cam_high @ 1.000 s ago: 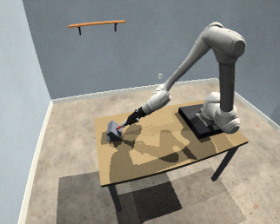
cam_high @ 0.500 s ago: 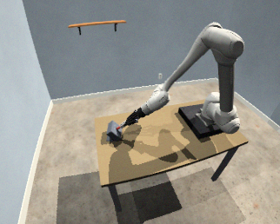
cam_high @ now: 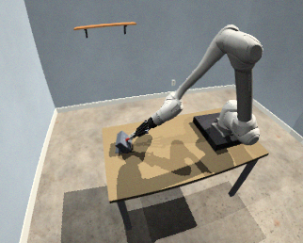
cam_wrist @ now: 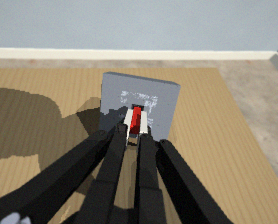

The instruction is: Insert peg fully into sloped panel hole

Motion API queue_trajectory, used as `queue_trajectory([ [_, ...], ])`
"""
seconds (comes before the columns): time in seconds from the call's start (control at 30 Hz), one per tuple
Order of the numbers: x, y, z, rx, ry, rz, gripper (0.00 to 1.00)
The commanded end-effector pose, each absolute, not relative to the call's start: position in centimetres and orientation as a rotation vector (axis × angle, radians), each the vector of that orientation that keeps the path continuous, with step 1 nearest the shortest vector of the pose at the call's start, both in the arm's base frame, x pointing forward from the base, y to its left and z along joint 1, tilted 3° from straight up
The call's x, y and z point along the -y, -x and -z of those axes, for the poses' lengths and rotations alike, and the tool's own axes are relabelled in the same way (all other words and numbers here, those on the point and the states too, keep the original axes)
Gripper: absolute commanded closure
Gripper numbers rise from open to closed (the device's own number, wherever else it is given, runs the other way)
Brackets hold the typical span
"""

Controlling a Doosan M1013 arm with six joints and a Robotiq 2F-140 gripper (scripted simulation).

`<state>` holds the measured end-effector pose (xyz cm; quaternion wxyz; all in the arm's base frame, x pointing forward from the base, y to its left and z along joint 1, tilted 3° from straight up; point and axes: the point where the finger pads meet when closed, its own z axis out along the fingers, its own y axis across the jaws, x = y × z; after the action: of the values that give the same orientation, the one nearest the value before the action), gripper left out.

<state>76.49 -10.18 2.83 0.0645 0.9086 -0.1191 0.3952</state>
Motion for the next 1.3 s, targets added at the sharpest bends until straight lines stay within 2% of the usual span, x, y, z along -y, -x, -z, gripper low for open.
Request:
queue_trajectory([
  [0.0, 10.2, -76.6, -2.7, 0.360, -2.743, -1.193, 1.00],
  [1.27, 10.6, -77.9, -1.5, 0.360, -2.743, -1.193, 1.00],
])
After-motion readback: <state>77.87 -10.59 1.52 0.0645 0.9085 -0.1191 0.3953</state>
